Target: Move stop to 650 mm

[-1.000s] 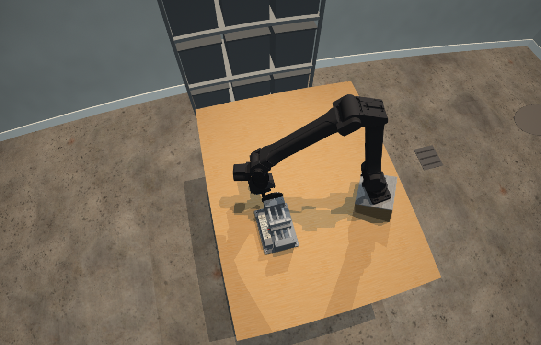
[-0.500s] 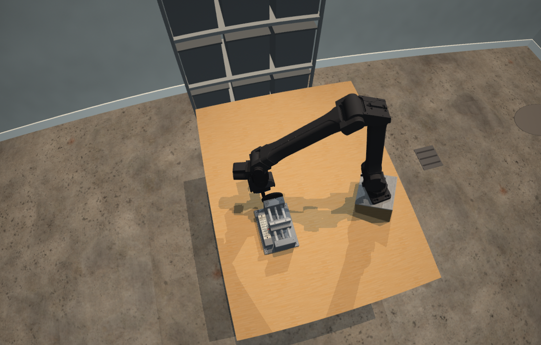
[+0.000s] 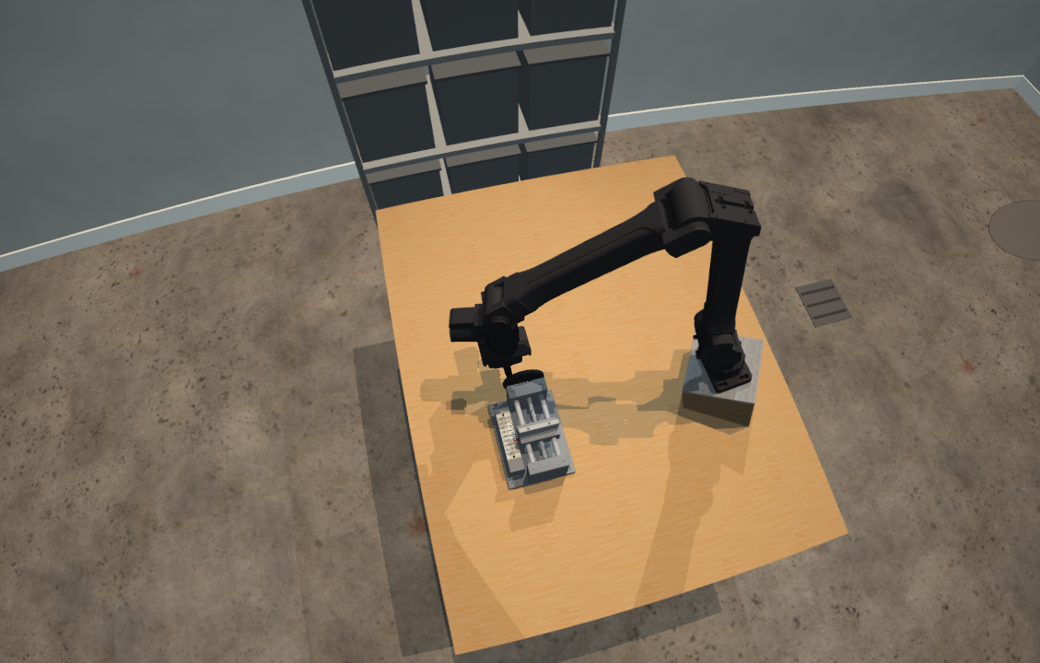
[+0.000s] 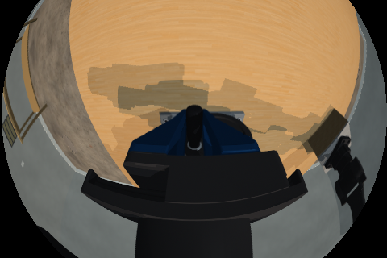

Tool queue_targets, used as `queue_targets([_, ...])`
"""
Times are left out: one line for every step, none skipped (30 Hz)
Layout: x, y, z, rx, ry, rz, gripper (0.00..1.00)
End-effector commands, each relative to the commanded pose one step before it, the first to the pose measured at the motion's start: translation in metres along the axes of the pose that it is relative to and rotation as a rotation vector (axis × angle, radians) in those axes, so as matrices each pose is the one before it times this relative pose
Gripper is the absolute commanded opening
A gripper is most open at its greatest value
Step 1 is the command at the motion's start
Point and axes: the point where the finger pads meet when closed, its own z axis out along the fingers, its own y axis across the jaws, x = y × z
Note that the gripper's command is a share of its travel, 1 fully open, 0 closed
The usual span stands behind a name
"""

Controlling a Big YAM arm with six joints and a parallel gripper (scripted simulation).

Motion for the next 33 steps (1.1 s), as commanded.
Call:
queue_targets([-0.00282, 0.00236, -0.02732, -0.04471, -0.01237, -0.00271, 0.06])
queue_targets([-0.00161, -0.00263, -0.00145, 0.00064, -0.00068, 0.00026, 0.06])
queue_targets([-0.00163, -0.00274, -0.00149, 0.00066, -0.00068, 0.0006, 0.06])
queue_targets([-0.00151, -0.00264, -0.00142, 0.00058, -0.00046, 0.00354, 0.06])
queue_targets([-0.00023, -0.00202, -0.00135, 0.00008, 0.00039, 0.00082, 0.06])
queue_targets([0.00007, -0.00157, -0.00112, 0.00004, 0.00019, -0.00001, 0.06])
queue_targets([0.00006, -0.00114, -0.00081, 0.00003, 0.00014, -0.00001, 0.06])
queue_targets([0.00004, -0.00069, -0.00049, 0.00002, 0.00009, 0.00084, 0.06])
queue_targets([-0.00318, 0.01187, -0.0085, -0.02586, -0.00652, 0.00189, 0.06])
queue_targets([-0.00019, 0.00326, -0.00216, -0.00682, -0.00125, 0.0, 0.06])
queue_targets([0.0006, -0.0002, 0.00014, 0.00043, 0.0005, -0.00076, 0.06])
queue_targets([0.00116, -0.00522, 0.00307, 0.01005, 0.00253, -0.00085, 0.06])
queue_targets([0.00232, -0.01158, 0.00664, 0.022, 0.00545, -0.00142, 0.06])
queue_targets([-0.00056, -0.00187, -0.00011, 0.00025, -0.00008, 0.0003, 0.06])
queue_targets([0.00001, -0.00232, -0.00022, 0.00014, 0.00001, -0.00002, 0.06])
queue_targets([0.0, 0.0, 0.0, 0.0, 0.0, 0.0, 0.06])
queue_targets([0.0, 0.0, 0.0, 0.0, 0.0, 0.0, 0.06])
queue_targets([0.00002, -0.00284, -0.00025, 0.00017, 0.00001, -0.00002, 0.06])
queue_targets([0.00004, -0.00318, -0.00026, 0.00019, 0.00001, -0.00003, 0.06])
queue_targets([-0.00002, -0.00305, -0.00026, -0.00081, -0.00028, 0.00006, 0.06])
queue_targets([-0.00033, -0.00181, -0.00024, -0.00543, -0.00162, 0.00047, 0.06])
queue_targets([-0.00024, -0.00179, -0.00021, -0.00417, -0.00127, 0.00035, 0.06])
queue_targets([0.00014, -0.00261, -0.00017, 0.00124, 0.00031, -0.00012, 0.06])
queue_targets([0.00037, -0.00279, -0.00011, 0.00454, 0.0013, -0.0004, 0.06])
queue_targets([0.00014, -0.0014, -0.00006, 0.00156, 0.00044, -0.00014, 0.06])
queue_targets([-0.00001, -0.00037, -0.00003, -0.00028, -0.00009, 0.00002, 0.06])
queue_targets([0.00004, -0.0002, 0.0, 0.00053, 0.00016, -0.00005, 0.06])
queue_targets([0.0009, 0.00018, -0.00002, -0.00004, 0.0005, -0.00215, 0.06])
queue_targets([-0.0004, 0.00028, 0.0003, -0.00251, -0.00112, 0.00061, 0.06])
queue_targets([-0.00132, 0.00108, 0.00073, -0.00803, -0.00276, 0.00245, 0.06])
queue_targets([-0.00057, 0.00079, 0.0011, -0.00811, -0.00226, 0.00068, 0.06])
queue_targets([-0.00004, -0.00155, 0.00152, -0.00049, -0.00022, 0.00002, 0.06])
queue_targets([0.0, 0.0, 0.0, 0.0, 0.0, 0.0, 0.06])
